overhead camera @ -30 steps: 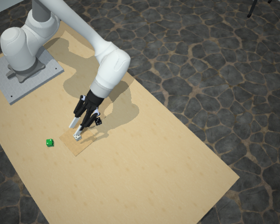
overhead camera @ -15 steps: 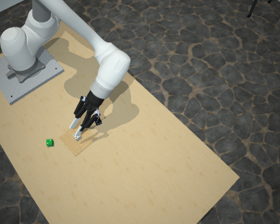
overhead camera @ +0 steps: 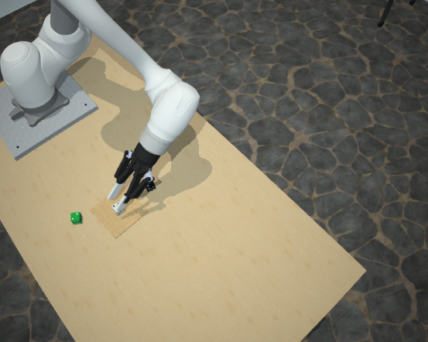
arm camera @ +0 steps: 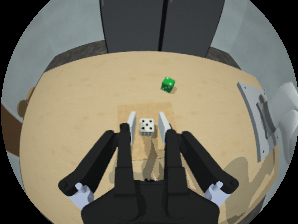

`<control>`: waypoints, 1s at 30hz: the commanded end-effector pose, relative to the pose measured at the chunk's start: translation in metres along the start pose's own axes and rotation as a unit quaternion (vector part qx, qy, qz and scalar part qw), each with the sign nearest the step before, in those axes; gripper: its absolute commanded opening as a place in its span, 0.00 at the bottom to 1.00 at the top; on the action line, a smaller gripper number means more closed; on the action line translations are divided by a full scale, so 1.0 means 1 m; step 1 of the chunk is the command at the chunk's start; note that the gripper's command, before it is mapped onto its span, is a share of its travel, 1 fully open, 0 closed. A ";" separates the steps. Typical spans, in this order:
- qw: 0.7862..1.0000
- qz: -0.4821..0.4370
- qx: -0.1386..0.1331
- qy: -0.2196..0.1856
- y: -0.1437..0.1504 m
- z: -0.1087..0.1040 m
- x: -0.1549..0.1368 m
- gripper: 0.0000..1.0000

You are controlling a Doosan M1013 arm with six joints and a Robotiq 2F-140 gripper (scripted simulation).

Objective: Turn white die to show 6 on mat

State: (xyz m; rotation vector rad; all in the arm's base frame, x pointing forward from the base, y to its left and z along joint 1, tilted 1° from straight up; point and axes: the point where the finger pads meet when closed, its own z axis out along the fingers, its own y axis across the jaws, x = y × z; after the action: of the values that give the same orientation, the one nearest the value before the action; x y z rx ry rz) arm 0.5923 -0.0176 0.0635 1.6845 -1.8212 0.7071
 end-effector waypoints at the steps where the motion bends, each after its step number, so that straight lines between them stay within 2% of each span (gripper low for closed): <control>1: 1.000 0.000 0.000 0.000 0.000 0.003 -0.003 0.28; 30: 1.000 0.000 0.000 0.000 0.000 0.029 -0.029 0.28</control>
State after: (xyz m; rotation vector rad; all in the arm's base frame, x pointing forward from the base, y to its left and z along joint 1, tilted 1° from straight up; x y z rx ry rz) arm 0.5927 -0.0176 0.0235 1.6845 -1.8212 0.7072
